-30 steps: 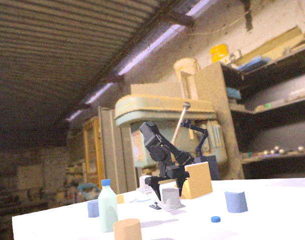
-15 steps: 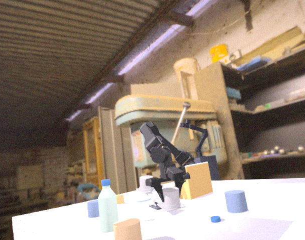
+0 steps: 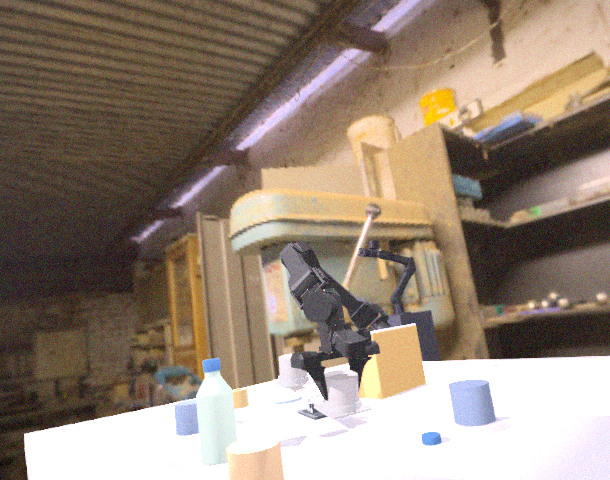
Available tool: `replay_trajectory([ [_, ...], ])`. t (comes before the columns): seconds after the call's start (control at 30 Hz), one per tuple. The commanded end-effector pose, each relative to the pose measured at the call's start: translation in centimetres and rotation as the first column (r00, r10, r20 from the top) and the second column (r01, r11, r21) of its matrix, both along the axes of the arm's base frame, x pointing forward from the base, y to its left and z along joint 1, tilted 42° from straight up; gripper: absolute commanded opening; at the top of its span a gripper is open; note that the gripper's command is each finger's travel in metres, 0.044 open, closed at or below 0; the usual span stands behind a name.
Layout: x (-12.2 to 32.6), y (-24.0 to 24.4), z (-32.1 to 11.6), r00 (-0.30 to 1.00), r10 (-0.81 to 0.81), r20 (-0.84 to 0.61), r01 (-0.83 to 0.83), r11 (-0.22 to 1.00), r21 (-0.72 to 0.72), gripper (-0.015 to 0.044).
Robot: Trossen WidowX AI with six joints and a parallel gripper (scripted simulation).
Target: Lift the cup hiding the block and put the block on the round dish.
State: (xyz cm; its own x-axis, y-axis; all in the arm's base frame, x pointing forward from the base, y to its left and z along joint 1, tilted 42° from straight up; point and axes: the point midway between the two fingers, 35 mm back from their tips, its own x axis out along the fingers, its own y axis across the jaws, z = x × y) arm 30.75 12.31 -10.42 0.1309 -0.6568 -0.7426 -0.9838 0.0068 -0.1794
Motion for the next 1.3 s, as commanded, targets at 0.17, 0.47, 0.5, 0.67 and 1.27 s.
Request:
replay_trajectory([
  [0.17, 0.2, 1.2, 0.9, 1.000, 0.000, 0.010, -0.001, 1.000, 0.011, 0.0000],
  [0.47, 0.1, 2.0, 1.7, 1.000, 0.001, 0.010, -0.001, 1.000, 0.012, 0.0000],
  [0.5, 0.1, 2.1, 1.8, 1.000, 0.001, 0.010, -0.001, 1.000, 0.012, 0.0000],
  [0.67, 0.1, 2.5, 2.3, 1.000, 0.001, 0.009, -0.001, 1.000, 0.013, 0.0000],
  [1.27, -0.2, 4.0, 3.9, 1.000, 0.001, 0.009, -0.001, 1.000, 0.014, 0.0000],
])
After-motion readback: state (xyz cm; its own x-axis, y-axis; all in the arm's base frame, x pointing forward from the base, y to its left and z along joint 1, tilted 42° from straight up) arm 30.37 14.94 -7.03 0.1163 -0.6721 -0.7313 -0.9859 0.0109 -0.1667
